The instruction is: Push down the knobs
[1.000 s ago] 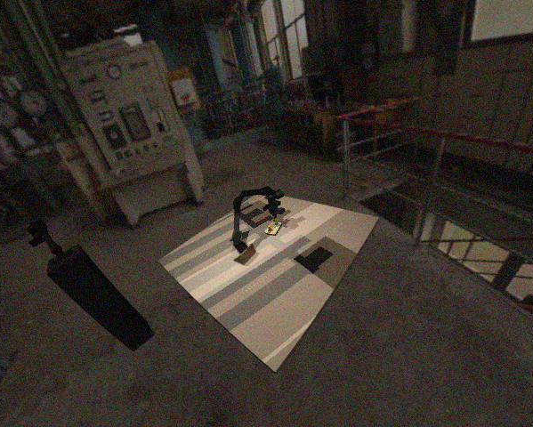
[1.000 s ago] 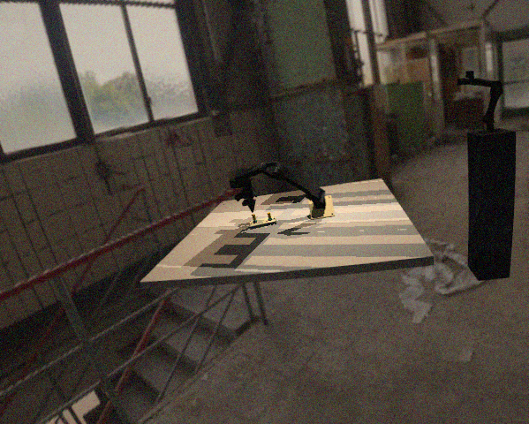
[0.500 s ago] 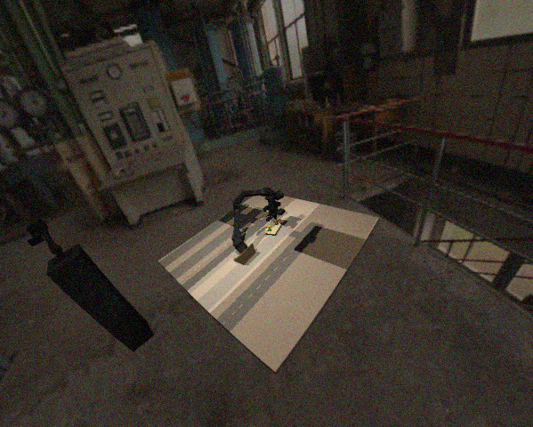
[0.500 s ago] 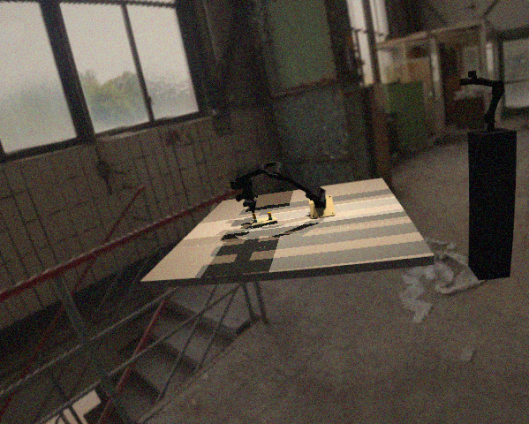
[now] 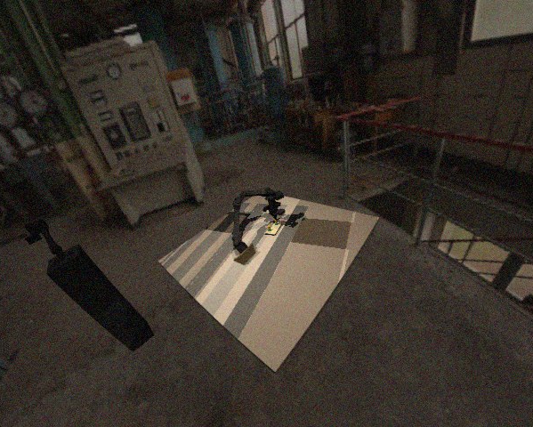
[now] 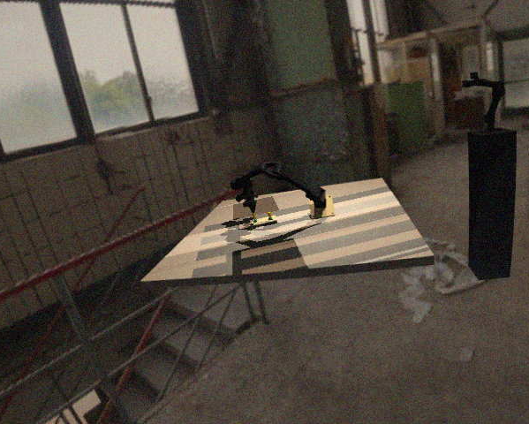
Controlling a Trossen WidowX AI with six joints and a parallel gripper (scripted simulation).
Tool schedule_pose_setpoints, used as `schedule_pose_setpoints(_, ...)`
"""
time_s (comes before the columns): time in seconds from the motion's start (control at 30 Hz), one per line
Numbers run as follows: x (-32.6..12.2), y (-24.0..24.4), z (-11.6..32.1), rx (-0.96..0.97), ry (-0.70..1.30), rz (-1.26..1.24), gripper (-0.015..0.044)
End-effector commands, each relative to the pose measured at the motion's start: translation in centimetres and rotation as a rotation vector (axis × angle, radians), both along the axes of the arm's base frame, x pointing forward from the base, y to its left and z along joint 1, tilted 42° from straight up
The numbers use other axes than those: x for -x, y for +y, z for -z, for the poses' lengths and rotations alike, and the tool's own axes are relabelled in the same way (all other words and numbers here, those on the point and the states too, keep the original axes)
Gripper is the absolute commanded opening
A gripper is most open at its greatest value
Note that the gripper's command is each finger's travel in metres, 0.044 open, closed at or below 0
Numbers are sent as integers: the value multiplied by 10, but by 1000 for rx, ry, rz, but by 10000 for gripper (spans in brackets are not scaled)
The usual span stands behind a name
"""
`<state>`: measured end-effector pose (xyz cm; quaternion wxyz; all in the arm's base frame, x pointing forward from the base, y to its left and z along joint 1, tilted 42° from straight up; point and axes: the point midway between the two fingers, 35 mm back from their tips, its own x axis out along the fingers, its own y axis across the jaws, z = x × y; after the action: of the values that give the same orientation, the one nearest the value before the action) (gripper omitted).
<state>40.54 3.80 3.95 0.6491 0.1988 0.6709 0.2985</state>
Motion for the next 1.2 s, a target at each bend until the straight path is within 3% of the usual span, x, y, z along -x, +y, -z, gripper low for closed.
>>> schedule_pose_setpoints(0.0, 2, 3, 2, -3, 8, 1, 0)
schedule_pose_setpoints(1.17, 2, 5, 4, -3, 8, 1, 0)
